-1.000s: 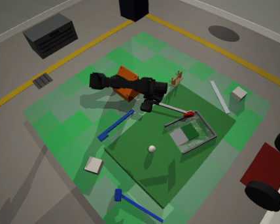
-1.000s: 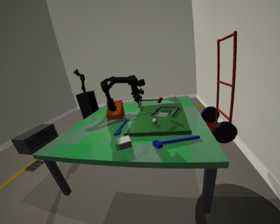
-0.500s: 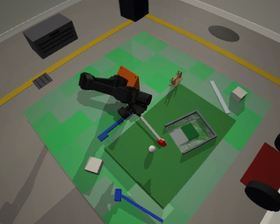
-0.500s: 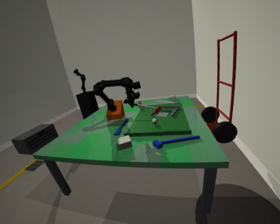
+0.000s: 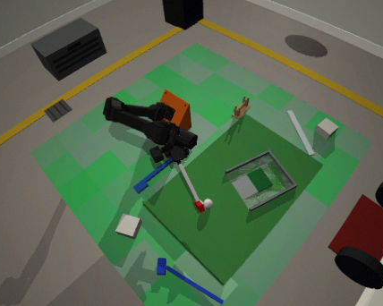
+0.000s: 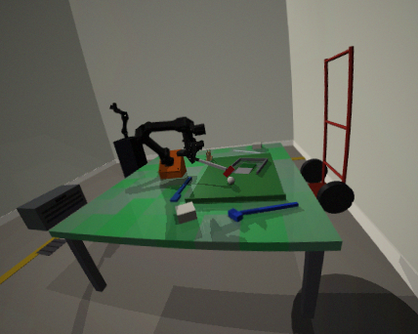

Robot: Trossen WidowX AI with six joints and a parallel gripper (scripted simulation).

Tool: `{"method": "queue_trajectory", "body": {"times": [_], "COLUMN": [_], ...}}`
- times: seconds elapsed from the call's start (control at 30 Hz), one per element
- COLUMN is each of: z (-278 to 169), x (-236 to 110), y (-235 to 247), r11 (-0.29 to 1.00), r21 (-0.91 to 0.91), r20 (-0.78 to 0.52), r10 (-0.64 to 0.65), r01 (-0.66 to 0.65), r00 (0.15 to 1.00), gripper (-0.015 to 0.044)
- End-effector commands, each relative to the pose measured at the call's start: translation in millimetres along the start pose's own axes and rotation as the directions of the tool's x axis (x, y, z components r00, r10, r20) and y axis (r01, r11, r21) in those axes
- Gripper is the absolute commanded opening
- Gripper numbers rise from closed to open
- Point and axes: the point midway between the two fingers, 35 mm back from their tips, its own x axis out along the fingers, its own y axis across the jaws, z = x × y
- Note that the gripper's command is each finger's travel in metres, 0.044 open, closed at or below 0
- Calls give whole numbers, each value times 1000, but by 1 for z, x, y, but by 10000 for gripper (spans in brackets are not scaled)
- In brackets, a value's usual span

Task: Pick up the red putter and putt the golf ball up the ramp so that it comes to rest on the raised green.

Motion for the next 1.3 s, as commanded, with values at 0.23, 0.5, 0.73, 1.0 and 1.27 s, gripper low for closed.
{"method": "queue_trajectory", "body": {"times": [0.23, 0.5, 0.73, 1.0, 1.27], "z": [1, 1, 2, 1, 0], "x": [34, 42, 53, 65, 62], "y": [-4, -3, -4, -4, -3], "r11": [1000, 1000, 1000, 1000, 1000], "r21": [11, 12, 12, 12, 8], "r20": [12, 12, 12, 13, 2], "r10": [-4, -4, -4, -5, -3], "r01": [4, 4, 4, 5, 3], "r00": [1000, 1000, 1000, 1000, 1000], "gripper": [0, 0, 0, 0, 0]}}
